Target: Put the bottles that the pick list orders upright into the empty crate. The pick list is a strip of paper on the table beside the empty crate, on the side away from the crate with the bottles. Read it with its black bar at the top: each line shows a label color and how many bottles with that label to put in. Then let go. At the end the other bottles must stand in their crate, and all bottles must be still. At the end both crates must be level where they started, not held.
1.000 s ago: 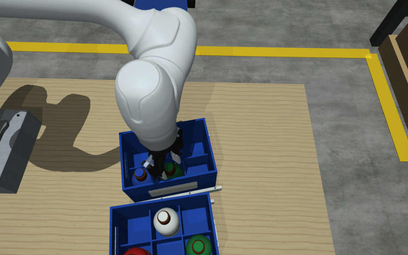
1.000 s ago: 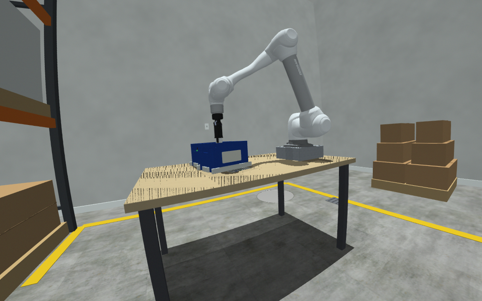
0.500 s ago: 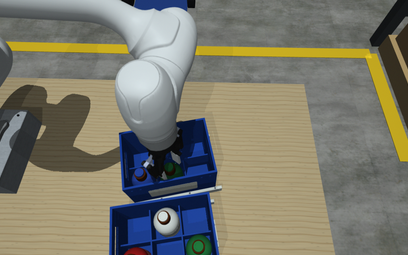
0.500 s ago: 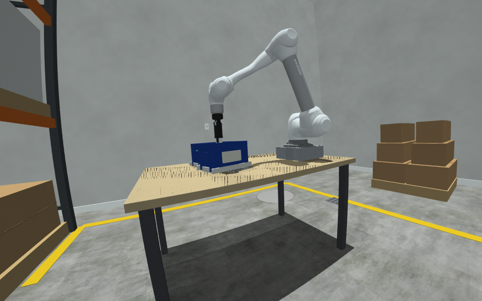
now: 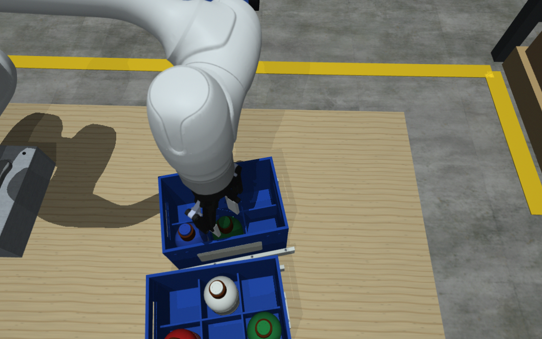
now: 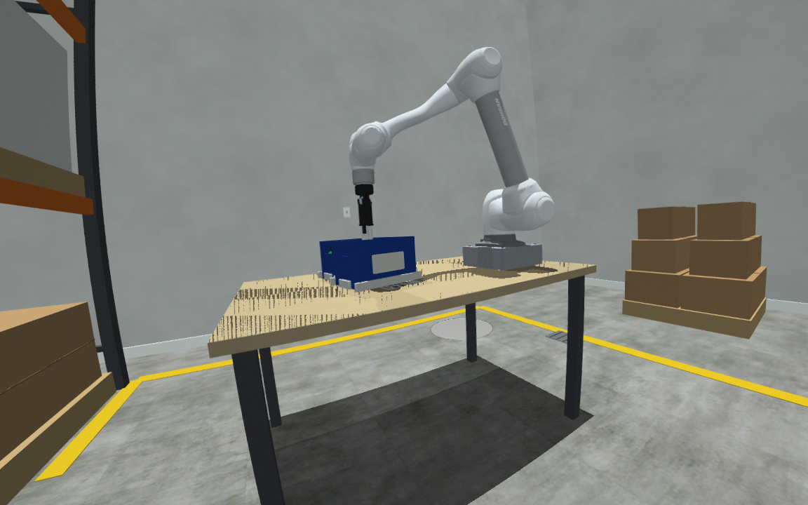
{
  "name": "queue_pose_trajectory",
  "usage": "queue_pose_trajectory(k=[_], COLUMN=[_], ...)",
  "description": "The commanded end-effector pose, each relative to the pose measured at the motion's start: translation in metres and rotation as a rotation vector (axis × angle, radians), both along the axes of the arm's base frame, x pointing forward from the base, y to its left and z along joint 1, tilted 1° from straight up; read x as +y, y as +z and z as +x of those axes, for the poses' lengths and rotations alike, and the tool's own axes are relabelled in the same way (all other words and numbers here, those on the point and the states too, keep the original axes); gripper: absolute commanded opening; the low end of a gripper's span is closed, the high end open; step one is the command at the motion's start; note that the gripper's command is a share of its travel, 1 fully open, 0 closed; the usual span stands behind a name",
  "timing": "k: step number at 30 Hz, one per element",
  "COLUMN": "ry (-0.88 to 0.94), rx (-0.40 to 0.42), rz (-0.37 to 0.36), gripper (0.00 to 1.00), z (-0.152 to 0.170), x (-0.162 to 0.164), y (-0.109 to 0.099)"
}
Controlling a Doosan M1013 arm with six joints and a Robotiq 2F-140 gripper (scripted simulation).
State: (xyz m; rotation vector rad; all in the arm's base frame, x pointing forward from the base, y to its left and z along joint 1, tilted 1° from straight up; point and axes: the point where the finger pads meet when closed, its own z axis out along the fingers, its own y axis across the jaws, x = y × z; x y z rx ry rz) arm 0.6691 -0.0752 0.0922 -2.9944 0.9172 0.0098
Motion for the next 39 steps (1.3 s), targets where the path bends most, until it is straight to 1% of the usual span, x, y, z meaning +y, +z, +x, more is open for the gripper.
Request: queue_pose_trajectory(k=[1,7,9,24,26,39], ry=[0.0,0.0,0.0,0.0,0.0,0.0], rx=[0.0,0.0,0.0,0.0,0.0,0.0], rz=[0.0,0.0,0.0,0.0,0.0,0.0], gripper=[0.38,0.38,0.38,0.38,0.38,0.38], z=[0.0,0.0,0.0,0.0,0.0,0.026], x=[0.0,0.0,0.0,-0.001,-0.001,-0.06], y=[0.006,0.022,0.022,0.062,0.062,0.061])
